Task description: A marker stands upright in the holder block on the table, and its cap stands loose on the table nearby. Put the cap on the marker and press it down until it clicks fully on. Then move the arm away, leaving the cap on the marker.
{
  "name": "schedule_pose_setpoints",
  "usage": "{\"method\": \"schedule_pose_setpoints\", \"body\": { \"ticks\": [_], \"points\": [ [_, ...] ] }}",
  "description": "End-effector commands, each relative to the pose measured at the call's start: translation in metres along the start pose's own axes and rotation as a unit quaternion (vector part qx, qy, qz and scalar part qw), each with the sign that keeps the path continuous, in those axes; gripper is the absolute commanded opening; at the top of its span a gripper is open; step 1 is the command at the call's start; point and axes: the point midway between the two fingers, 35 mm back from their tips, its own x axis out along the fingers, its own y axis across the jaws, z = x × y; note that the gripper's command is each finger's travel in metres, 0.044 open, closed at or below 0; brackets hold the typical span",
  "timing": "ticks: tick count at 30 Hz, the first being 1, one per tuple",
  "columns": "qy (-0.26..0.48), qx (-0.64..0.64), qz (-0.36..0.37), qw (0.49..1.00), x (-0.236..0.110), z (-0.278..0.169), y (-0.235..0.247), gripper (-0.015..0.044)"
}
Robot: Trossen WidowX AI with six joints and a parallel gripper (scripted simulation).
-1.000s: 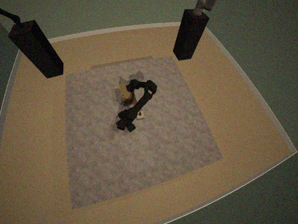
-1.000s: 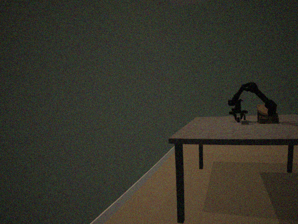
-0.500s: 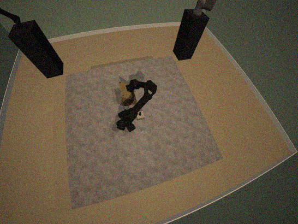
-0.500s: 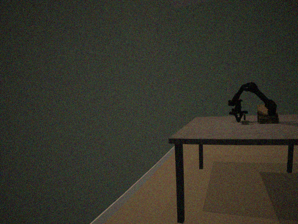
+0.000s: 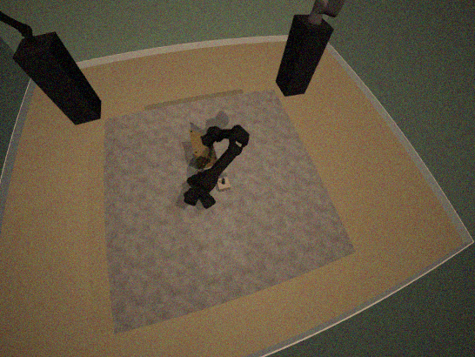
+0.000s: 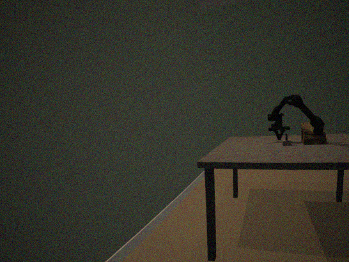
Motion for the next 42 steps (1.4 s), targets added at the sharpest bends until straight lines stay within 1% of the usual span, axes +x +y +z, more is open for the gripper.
{"method": "schedule_pose_setpoints", "body": {
  "ticks": [1, 7, 12, 42],
  "points": [
    [-0.005, -0.003, 0.002, 1.0, -0.015, 0.001, 0.002, 0.0],
    [0.0, 0.002, 0.0, 1.0, -0.031, -0.001, 0.001, 0.0],
    [0.001, 0.003, 0.0, 1.0, -0.034, -0.003, 0.001, 0.0],
    [0.003, 0.005, -0.001, 1.0, -0.074, -0.089, 0.006, 0.0]
  ]
}}
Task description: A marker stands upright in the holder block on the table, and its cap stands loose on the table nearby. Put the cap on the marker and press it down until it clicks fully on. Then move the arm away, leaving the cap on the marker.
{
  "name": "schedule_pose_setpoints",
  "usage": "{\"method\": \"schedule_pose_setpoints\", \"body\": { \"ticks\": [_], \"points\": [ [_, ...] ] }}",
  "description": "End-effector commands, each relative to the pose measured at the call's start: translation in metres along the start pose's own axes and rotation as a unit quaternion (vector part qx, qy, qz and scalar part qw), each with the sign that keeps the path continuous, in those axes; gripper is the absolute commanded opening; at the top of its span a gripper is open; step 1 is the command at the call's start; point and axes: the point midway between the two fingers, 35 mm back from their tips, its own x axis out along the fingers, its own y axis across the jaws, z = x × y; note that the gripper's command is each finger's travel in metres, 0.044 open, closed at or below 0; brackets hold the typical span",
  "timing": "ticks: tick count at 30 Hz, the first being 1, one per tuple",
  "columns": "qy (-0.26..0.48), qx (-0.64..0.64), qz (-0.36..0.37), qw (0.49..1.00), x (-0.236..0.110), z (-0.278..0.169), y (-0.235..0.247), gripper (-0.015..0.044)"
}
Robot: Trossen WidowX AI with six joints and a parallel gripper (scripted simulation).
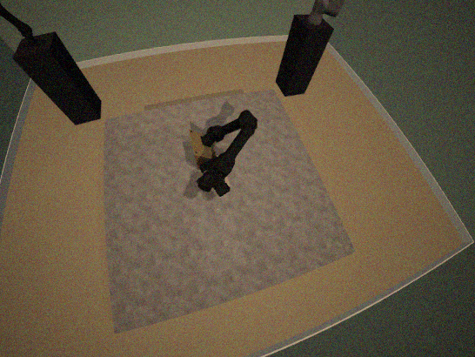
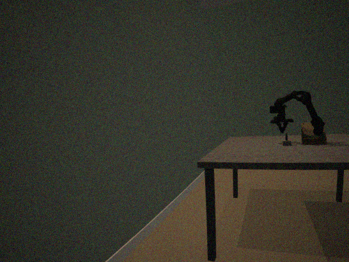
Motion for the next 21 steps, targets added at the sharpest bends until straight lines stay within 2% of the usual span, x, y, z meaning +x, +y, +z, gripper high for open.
{"method": "schedule_pose_setpoints", "body": {
  "ticks": [1, 21],
  "points": [
    [0.002, 0.002, 0.002, 1.0, -0.004, -0.013, -0.001, 0.0],
    [0.003, 0.003, 0.002, 1.0, -0.017, -0.061, -0.009, 0.0]
  ]
}}
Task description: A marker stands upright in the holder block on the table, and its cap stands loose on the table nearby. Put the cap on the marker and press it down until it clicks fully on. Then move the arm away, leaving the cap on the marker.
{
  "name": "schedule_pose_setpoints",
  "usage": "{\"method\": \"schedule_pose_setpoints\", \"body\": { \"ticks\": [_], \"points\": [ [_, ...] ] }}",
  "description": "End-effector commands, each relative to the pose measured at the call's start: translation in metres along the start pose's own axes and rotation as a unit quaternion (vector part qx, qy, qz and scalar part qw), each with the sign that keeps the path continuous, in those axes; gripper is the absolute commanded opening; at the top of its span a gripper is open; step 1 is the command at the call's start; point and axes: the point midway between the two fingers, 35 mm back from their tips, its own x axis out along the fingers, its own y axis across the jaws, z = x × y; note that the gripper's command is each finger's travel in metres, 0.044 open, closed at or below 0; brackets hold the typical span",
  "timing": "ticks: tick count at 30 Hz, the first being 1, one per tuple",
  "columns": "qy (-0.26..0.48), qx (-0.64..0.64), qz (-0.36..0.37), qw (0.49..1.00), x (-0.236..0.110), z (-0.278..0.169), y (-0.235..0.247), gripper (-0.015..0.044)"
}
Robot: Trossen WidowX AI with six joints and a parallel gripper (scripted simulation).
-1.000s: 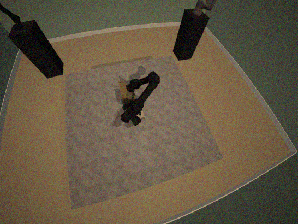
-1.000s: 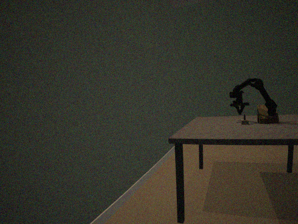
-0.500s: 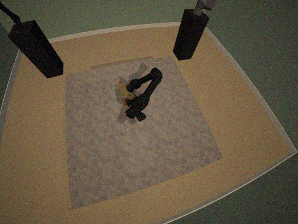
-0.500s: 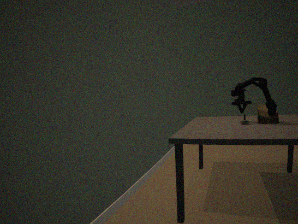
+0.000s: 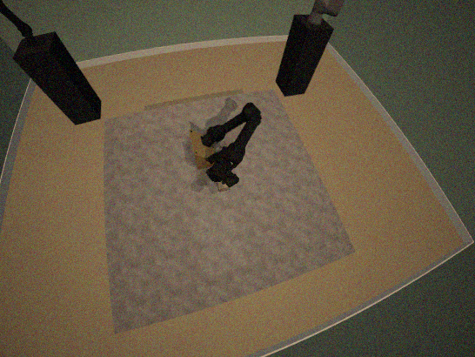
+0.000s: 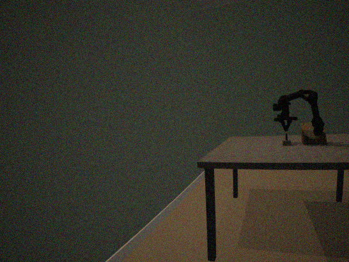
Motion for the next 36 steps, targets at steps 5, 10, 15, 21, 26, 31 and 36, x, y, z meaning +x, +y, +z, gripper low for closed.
{"method": "schedule_pose_setpoints", "body": {
  "ticks": [5, 10, 15, 21, 26, 31, 36],
  "points": [
    [0.003, 0.003, 0.001, 1.0, 0.006, -0.004, -0.001, 0.0],
    [0.002, 0.003, 0.001, 1.0, 0.01, -0.004, -0.001, 0.0],
    [0.002, 0.003, 0.001, 1.0, 0.018, -0.003, 0.0, 0.0],
    [0.002, 0.003, 0.001, 1.0, 0.027, -0.003, 0.0, 0.0],
    [0.002, 0.003, 0.001, 1.0, 0.035, -0.003, 0.0, 0.0],
    [0.002, 0.003, 0.002, 1.0, 0.043, -0.004, 0.0, 0.0],
    [0.003, 0.003, 0.002, 1.0, 0.051, -0.004, 0.0, 0.0]
  ]
}}
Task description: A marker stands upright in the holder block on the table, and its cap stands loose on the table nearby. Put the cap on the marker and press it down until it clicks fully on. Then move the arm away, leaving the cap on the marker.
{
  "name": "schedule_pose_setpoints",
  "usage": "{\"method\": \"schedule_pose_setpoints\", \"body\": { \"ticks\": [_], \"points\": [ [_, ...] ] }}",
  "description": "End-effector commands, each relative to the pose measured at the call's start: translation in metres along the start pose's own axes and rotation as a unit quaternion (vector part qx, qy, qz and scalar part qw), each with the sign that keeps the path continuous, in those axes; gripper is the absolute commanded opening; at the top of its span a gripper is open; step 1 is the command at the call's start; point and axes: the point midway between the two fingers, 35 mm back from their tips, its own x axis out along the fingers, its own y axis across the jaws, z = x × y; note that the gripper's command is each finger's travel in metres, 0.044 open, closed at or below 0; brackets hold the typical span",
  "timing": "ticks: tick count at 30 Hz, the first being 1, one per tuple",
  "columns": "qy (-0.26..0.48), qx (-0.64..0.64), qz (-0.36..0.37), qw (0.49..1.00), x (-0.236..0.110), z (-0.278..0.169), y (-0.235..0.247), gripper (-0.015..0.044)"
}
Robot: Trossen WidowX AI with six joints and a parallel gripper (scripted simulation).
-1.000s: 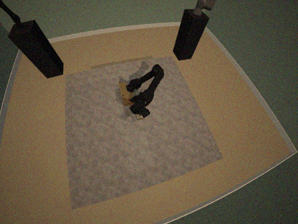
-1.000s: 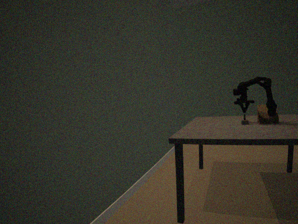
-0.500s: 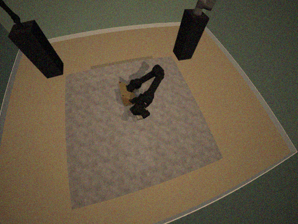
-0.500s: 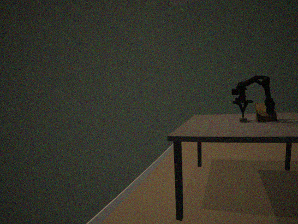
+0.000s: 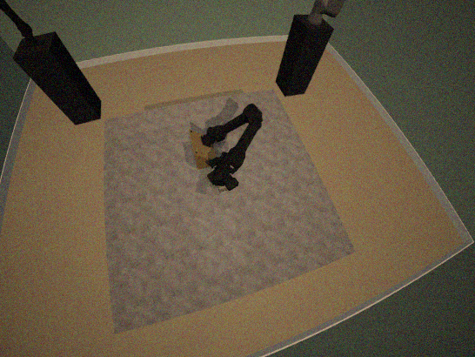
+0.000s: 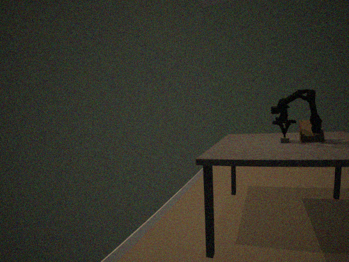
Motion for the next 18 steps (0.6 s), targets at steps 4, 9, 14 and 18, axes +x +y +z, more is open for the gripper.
{"method": "schedule_pose_setpoints", "body": {
  "ticks": [4, 9, 14, 18],
  "points": [
    [0.003, 0.002, 0.002, 1.0, 0.0116, -0.0013, -0.0007, 0.0],
    [0.003, 0.002, 0.002, 1.0, 0.0138, -0.0016, -0.0008, 0.0],
    [0.003, 0.002, 0.002, 1.0, 0.0138, -0.0015, -0.0009, 0.0],
    [0.001, 0.0, 0.0, 1.0, 0.0132, -0.0011, -0.001, 0.0105]
  ]
}}
